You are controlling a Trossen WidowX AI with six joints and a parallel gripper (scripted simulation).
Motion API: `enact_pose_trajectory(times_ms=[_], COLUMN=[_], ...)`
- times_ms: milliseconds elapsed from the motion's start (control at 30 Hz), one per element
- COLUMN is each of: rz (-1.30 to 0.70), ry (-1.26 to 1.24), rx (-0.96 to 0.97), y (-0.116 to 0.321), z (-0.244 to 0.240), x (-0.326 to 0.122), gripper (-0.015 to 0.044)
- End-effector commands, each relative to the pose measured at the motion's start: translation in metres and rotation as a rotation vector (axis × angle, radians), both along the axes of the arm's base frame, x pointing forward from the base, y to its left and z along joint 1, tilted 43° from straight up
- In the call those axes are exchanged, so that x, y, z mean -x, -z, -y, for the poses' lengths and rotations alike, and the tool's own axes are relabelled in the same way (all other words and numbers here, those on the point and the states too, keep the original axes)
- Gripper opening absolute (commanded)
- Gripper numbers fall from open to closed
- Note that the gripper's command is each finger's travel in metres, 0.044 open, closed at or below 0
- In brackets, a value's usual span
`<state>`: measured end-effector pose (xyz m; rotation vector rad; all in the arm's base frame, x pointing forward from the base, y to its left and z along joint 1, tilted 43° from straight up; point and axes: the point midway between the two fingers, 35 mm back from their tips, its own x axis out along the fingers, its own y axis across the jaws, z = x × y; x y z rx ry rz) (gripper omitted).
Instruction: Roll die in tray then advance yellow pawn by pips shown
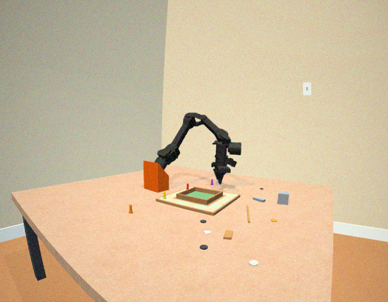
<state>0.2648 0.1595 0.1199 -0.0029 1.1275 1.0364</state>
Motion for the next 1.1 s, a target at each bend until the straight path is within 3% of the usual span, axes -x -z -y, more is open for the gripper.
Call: enact_pose_trajectory(times_ms=[0, 367, 533, 1067], rz=[0.018, 0.018, 0.002, -0.365], ry=[-0.001, 0.001, 0.017, 0.423], rx=[-0.004, -0.012, -0.012, -0.022], y=[-0.024, -0.071, -0.07, -0.03], z=[0.017, 0.056, 0.057, 0.086], x=[-0.002, 0.008, 0.007, -0.011], gripper=[0.0, 0.0, 0.0, 0.0])
